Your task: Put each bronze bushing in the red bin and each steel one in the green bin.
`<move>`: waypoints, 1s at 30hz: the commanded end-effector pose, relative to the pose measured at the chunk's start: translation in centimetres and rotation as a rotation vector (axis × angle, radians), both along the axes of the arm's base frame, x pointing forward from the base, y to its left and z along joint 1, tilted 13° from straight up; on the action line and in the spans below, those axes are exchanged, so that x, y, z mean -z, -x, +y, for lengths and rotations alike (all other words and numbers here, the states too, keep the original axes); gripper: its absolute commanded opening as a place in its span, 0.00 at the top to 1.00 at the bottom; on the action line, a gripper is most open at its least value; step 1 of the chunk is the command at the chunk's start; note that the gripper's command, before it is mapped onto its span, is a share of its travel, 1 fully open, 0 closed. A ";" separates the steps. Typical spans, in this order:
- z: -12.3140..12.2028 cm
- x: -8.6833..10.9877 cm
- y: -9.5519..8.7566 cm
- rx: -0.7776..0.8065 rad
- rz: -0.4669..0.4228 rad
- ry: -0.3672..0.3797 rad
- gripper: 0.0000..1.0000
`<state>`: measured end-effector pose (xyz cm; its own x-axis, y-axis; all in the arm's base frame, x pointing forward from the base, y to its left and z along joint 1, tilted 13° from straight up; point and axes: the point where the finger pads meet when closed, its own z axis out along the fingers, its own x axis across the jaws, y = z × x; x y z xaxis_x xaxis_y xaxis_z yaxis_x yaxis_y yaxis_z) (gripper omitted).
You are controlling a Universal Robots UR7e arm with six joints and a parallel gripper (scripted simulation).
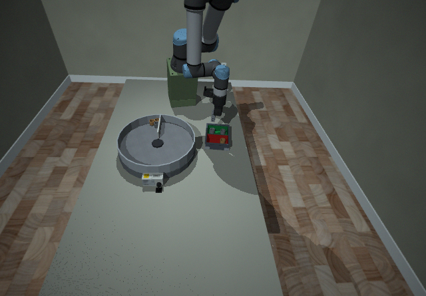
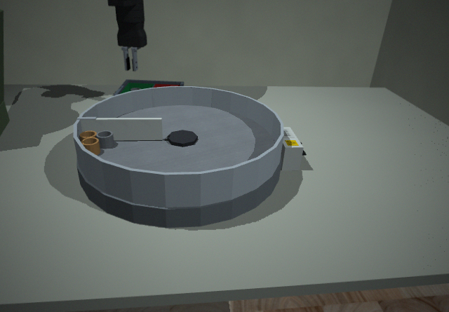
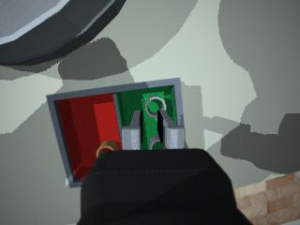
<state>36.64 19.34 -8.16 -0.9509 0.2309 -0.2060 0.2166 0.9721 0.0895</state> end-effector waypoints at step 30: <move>-0.2 -4.6 1.0 0.000 0.003 0.000 0.58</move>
<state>35.65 19.15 -3.61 -0.9517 0.2309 -0.2026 0.2171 0.9722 0.0879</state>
